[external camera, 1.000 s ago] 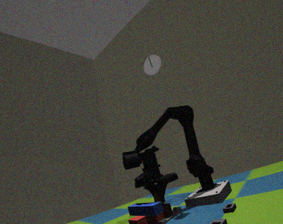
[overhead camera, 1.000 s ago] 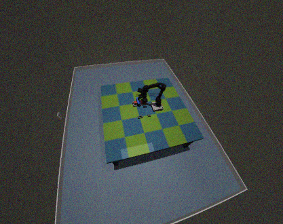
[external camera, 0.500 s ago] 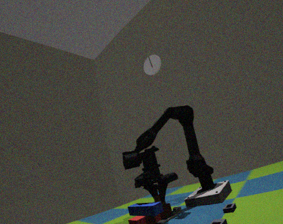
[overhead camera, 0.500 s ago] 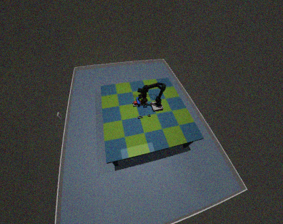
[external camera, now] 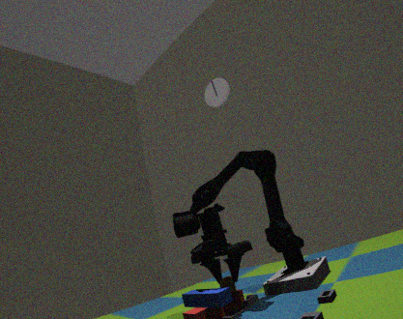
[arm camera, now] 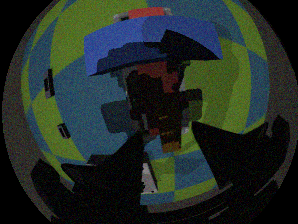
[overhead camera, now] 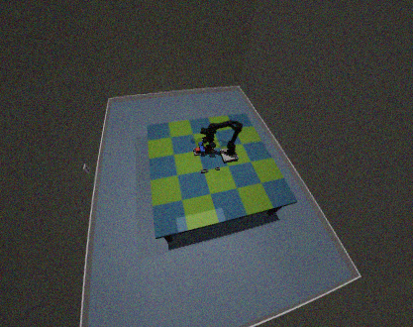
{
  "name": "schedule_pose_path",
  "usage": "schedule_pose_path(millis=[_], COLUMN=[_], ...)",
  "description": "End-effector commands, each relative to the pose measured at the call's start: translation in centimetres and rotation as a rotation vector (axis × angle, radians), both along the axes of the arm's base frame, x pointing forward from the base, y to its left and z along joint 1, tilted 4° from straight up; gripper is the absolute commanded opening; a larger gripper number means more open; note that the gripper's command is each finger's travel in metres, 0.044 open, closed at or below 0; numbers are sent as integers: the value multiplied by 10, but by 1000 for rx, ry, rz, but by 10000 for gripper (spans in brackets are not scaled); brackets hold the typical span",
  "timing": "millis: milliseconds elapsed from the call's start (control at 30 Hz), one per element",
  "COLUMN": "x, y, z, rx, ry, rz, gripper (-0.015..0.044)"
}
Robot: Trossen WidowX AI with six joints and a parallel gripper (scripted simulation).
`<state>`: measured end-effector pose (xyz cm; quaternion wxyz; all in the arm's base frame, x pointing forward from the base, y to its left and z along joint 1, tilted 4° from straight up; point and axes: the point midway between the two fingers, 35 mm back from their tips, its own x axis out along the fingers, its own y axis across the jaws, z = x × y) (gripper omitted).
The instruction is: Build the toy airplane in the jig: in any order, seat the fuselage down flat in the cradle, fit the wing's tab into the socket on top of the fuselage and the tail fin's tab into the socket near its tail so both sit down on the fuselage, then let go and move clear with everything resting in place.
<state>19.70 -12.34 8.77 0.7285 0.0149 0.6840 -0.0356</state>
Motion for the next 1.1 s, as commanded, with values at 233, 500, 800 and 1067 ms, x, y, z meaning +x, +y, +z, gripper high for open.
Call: schedule_pose_path(millis=[233,500,800,1067], x=[-1,-1,-1,-1], y=[-1,-1,-1,-2], z=[78,78,78,78], rx=[-9,-9,-9,-9], ry=[-20,-20,-20,-20], rz=[1,1,1,1], gripper=[260,260,260,260])
